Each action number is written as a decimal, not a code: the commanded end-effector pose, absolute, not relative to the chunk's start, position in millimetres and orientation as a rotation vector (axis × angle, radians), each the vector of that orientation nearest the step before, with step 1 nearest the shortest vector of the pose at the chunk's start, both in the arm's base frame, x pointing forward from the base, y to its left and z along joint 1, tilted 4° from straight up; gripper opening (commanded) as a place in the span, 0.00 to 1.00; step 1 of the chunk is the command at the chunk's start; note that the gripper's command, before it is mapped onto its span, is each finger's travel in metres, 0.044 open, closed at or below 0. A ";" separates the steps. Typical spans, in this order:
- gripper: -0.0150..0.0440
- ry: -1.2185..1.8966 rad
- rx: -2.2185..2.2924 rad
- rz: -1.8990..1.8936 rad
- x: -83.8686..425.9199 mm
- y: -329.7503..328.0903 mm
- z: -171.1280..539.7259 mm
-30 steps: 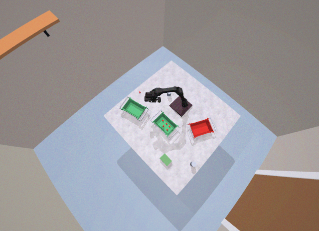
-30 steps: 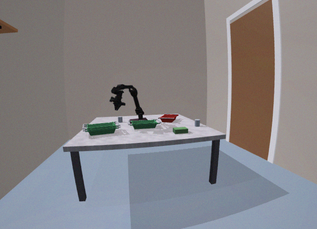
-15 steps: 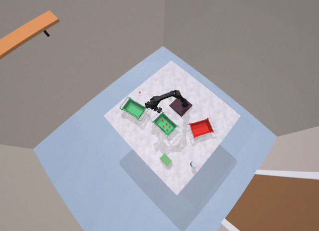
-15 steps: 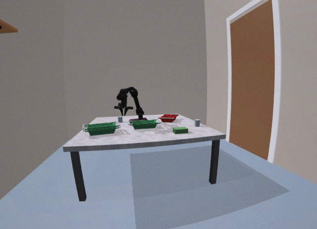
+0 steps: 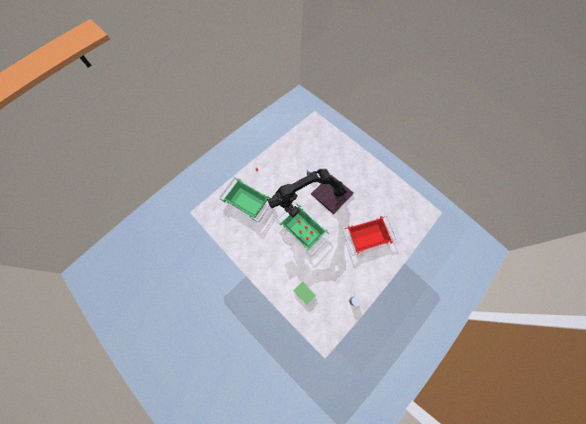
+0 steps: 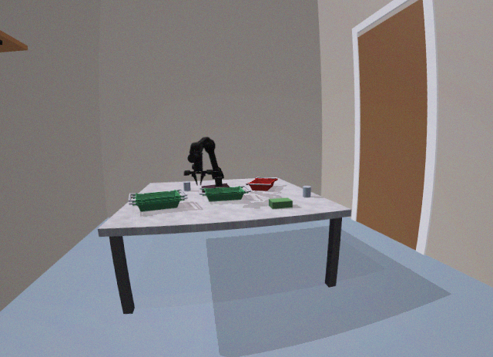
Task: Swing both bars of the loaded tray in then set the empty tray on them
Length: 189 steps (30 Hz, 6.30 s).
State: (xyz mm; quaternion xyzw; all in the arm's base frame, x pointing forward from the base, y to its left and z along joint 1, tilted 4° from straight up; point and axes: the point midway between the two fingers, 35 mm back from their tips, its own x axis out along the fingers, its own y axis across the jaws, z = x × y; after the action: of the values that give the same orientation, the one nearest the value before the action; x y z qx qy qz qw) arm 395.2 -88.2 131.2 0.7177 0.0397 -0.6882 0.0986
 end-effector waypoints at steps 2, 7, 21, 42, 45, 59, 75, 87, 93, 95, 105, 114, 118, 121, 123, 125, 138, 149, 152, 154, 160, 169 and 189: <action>0.40 0.115 2.128 -2.051 395.4 -86.4 123.8; 0.40 0.115 2.128 -2.051 397.0 -87.8 107.0; 0.40 0.114 2.128 -2.051 397.1 -90.2 69.8; 0.40 0.119 2.130 -2.053 388.0 -45.7 101.3; 0.40 0.120 2.130 -2.054 386.3 -35.5 97.9; 0.40 0.122 2.131 -2.055 384.1 -15.7 94.3; 0.40 0.129 2.133 -2.055 383.7 -16.3 117.7; 0.40 0.129 2.133 -2.055 383.7 -16.3 117.7; 0.40 0.129 2.133 -2.055 383.7 -16.3 117.7; 0.40 0.129 2.133 -2.055 383.7 -16.3 117.7; 0.40 0.134 2.145 -2.032 379.2 -11.1 196.5; 0.40 0.817 1.605 -1.576 386.8 51.9 155.2; 0.40 1.111 1.240 -1.241 383.7 92.2 145.4; 0.40 1.217 1.071 -1.083 380.8 110.3 141.0; 0.40 1.265 0.981 -0.998 379.0 119.7 138.7; 0.40 1.310 0.889 -0.912 376.9 129.2 136.3; 0.40 1.501 0.278 -0.332 356.8 190.2 120.8; 0.40 1.532 -0.180 0.109 335.2 233.0 109.1; 0.40 1.532 -0.180 0.109 335.2 233.0 109.1; 0.40 1.532 -0.180 0.109 335.2 233.0 109.1; 0.40 1.532 -0.180 0.109 335.2 233.0 109.1; 0.40 1.532 -0.180 0.109 335.9 233.1 103.2; 0.40 1.532 -0.180 0.109 337.4 230.4 49.1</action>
State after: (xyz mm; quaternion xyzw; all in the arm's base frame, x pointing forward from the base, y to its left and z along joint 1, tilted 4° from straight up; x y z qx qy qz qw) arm 337.9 230.5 53.4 -0.0813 0.6916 0.0467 0.7162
